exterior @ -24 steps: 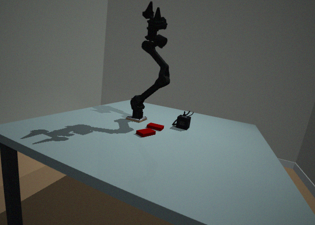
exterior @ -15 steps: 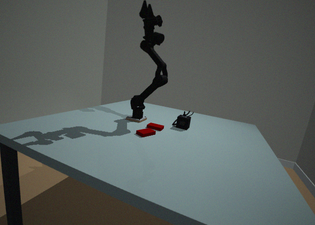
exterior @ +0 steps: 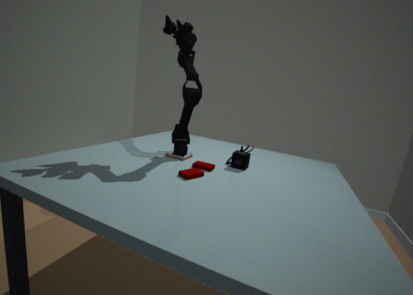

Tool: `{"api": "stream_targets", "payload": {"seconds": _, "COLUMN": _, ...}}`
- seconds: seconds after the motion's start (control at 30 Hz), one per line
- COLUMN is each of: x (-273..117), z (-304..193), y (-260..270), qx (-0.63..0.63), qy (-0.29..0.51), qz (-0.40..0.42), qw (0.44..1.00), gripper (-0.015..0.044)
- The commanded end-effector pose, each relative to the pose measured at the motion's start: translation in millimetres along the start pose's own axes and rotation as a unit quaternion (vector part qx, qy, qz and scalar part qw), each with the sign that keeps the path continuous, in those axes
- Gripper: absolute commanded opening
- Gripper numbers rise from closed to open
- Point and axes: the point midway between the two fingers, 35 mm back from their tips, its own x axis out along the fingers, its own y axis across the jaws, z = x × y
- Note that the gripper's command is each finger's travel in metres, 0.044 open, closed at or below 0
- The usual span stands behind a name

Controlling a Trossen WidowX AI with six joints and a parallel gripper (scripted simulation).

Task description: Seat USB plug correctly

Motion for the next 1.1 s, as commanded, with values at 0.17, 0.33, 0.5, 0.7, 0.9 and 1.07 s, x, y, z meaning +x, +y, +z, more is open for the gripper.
{"api": "stream_targets", "payload": {"seconds": 0.17, "x": -41, "z": -43, "y": -140, "qx": -0.177, "qy": 0.131, "qz": -0.227, "qw": 0.949, "gripper": 0.044}}
{"api": "stream_targets", "payload": {"seconds": 0.33, "x": -87, "z": -45, "y": -209, "qx": -0.251, "qy": 0.204, "qz": -0.335, "qw": 0.885, "gripper": 0.044}}
{"api": "stream_targets", "payload": {"seconds": 0.5, "x": -148, "z": -35, "y": -265, "qx": -0.278, "qy": 0.26, "qz": -0.436, "qw": 0.815, "gripper": 0.044}}
{"api": "stream_targets", "payload": {"seconds": 0.7, "x": -235, "z": -13, "y": -307, "qx": -0.32, "qy": 0.346, "qz": -0.535, "qw": 0.701, "gripper": 0.044}}
{"api": "stream_targets", "payload": {"seconds": 0.9, "x": -323, "z": 21, "y": -324, "qx": -0.344, "qy": 0.431, "qz": -0.606, "qw": 0.573, "gripper": 0.044}}
{"api": "stream_targets", "payload": {"seconds": 1.07, "x": -400, "z": 49, "y": -322, "qx": -0.321, "qy": 0.5, "qz": -0.656, "qw": 0.465, "gripper": 0.044}}
